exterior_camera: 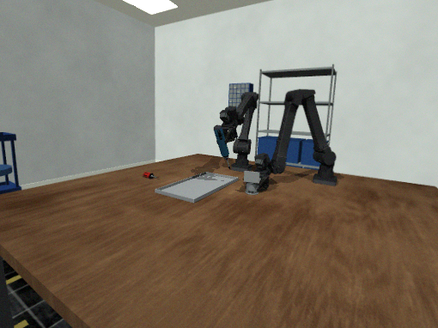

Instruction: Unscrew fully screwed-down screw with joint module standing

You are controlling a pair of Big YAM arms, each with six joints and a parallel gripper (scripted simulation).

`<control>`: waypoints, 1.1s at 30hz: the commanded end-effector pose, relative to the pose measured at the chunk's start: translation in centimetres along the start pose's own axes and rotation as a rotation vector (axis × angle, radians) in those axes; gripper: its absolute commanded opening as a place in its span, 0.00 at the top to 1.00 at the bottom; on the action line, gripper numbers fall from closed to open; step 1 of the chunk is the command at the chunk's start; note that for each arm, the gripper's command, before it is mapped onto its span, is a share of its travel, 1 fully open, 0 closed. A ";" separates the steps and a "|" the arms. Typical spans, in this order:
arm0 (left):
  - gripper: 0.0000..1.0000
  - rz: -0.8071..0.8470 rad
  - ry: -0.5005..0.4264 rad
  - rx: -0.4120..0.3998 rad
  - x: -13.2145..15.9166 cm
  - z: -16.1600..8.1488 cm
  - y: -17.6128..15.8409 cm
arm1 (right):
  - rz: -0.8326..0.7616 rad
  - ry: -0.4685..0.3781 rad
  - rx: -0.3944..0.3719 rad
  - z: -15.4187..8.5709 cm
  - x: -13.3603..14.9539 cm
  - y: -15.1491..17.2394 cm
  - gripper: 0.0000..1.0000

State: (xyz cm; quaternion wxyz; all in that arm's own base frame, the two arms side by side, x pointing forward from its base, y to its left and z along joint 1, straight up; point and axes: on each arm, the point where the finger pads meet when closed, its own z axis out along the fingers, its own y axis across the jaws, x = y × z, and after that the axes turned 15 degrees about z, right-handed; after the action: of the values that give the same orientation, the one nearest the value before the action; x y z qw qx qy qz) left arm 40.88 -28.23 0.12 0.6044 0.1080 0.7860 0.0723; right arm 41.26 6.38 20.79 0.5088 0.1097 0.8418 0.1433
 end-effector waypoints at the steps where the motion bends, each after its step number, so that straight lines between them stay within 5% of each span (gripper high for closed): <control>1: 0.41 -0.012 -0.019 0.002 -0.9 0.2 -0.3 | 0.025 -0.132 -0.061 -0.1 -7.8 3.4 0.58; 15: 0.41 -0.012 -0.019 0.002 -0.9 0.2 -0.3 | 0.131 -0.027 0.102 1.6 -8.1 -2.4 0.58; 20: 0.41 -0.012 -0.019 0.002 -0.9 0.2 -0.3 | 0.124 -0.052 0.078 1.7 -8.7 -1.5 0.58; 33: 0.41 -0.012 -0.019 0.002 -0.9 0.2 -0.3 | 0.246 0.047 0.241 2.4 -8.7 -7.7 0.58</control>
State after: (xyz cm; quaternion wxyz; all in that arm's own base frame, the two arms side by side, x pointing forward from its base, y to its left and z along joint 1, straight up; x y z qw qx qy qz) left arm 40.88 -28.23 0.12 0.6044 0.1080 0.7860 0.0723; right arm 43.29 -2.41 18.07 0.4054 0.2568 0.8725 0.0915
